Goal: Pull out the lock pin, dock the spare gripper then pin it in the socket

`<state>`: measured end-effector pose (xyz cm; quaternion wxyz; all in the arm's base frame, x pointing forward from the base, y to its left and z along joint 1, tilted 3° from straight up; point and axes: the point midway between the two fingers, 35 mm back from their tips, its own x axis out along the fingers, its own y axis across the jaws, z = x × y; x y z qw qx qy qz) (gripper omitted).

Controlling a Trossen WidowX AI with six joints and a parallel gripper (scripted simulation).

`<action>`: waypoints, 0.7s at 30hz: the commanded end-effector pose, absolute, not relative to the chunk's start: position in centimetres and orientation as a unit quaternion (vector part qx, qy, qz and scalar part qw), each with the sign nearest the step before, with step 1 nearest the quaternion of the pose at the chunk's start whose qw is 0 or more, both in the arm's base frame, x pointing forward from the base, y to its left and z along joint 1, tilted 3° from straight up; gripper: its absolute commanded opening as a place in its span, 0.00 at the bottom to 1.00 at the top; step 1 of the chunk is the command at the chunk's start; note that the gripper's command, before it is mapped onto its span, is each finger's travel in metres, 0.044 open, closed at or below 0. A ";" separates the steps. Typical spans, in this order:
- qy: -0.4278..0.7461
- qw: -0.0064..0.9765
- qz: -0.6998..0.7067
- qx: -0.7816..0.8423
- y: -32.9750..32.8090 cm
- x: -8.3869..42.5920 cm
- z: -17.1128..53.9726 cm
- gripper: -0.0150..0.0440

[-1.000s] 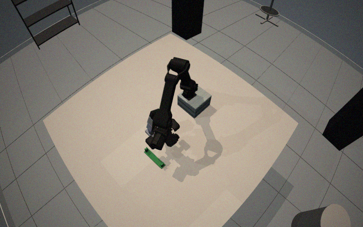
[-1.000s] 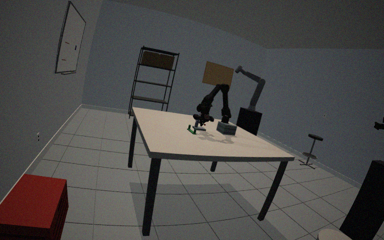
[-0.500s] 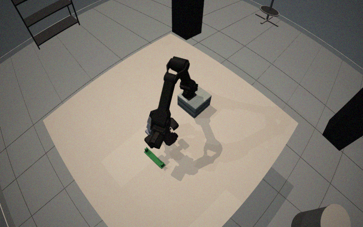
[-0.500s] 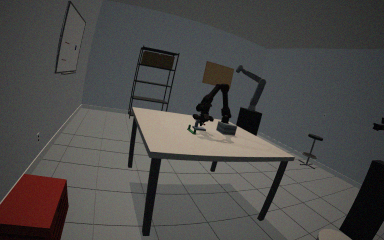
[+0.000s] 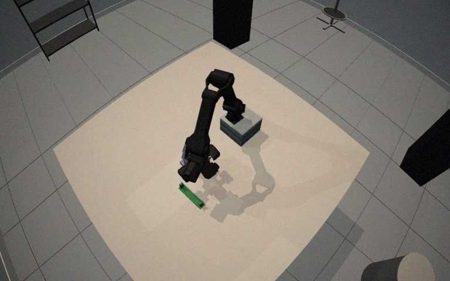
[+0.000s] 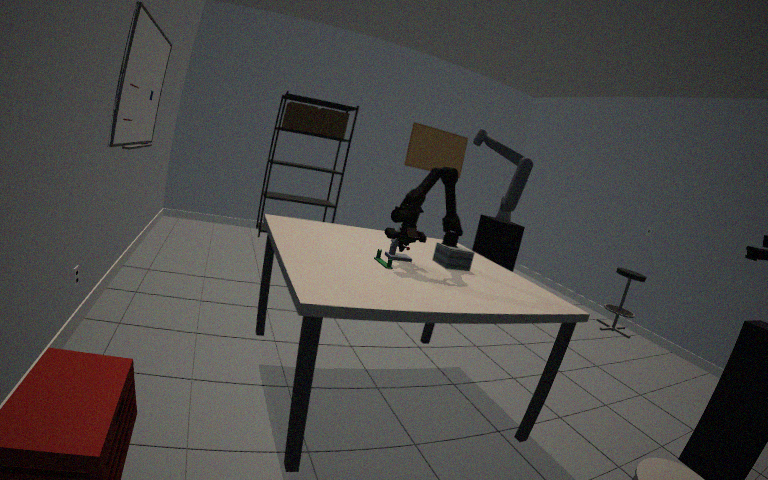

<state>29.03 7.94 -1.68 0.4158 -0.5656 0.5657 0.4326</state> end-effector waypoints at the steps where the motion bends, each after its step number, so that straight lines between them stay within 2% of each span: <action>1: 0.565 0.414 0.432 -0.567 7.6 29.1 -1.6 0.25; 21: 0.566 0.413 0.434 -0.566 6.7 29.1 -1.6 0.25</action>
